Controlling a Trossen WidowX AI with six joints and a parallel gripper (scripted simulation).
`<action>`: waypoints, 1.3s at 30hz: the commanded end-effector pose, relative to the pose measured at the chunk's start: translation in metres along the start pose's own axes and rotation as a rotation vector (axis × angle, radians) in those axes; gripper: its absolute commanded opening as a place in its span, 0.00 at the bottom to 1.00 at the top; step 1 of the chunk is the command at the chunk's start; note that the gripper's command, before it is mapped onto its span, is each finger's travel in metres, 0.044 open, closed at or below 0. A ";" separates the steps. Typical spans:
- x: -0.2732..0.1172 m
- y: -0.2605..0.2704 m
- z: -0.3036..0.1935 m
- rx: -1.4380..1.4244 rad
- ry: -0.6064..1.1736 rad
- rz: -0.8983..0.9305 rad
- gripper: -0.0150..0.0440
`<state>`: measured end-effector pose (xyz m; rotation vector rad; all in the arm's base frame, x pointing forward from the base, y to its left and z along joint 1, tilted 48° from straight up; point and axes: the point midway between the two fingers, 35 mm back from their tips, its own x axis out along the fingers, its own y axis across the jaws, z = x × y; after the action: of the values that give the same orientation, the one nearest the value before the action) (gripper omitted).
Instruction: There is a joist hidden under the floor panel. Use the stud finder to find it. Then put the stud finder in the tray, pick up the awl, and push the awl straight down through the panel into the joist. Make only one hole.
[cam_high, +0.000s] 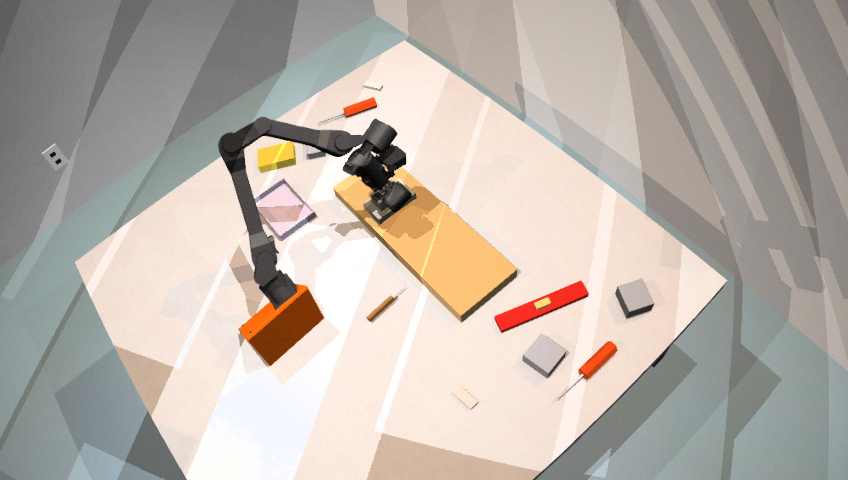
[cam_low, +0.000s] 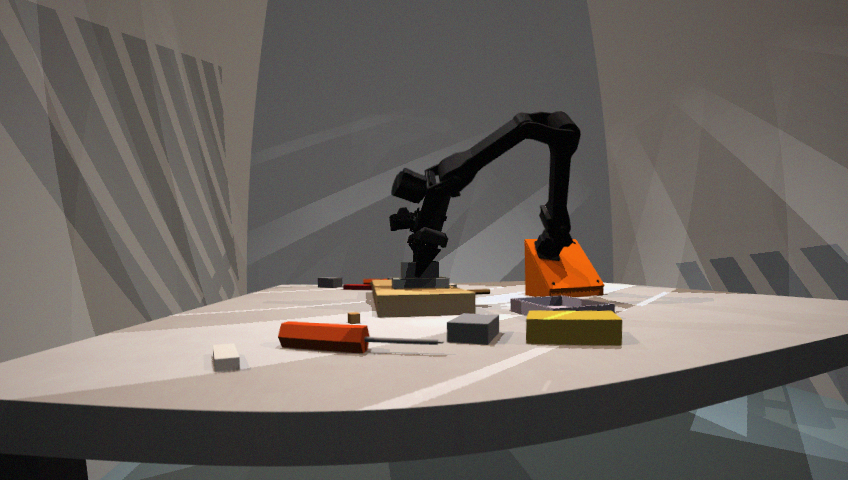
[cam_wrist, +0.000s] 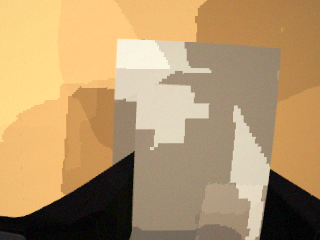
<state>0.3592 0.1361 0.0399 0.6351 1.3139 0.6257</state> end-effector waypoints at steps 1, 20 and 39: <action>0.000 0.014 -0.001 -0.009 0.003 0.011 0.25; 0.000 0.056 -0.001 -0.008 0.003 0.012 0.25; -0.001 0.095 -0.001 -0.008 0.003 0.014 0.25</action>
<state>0.3547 0.1931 0.1026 0.6385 1.3132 0.6265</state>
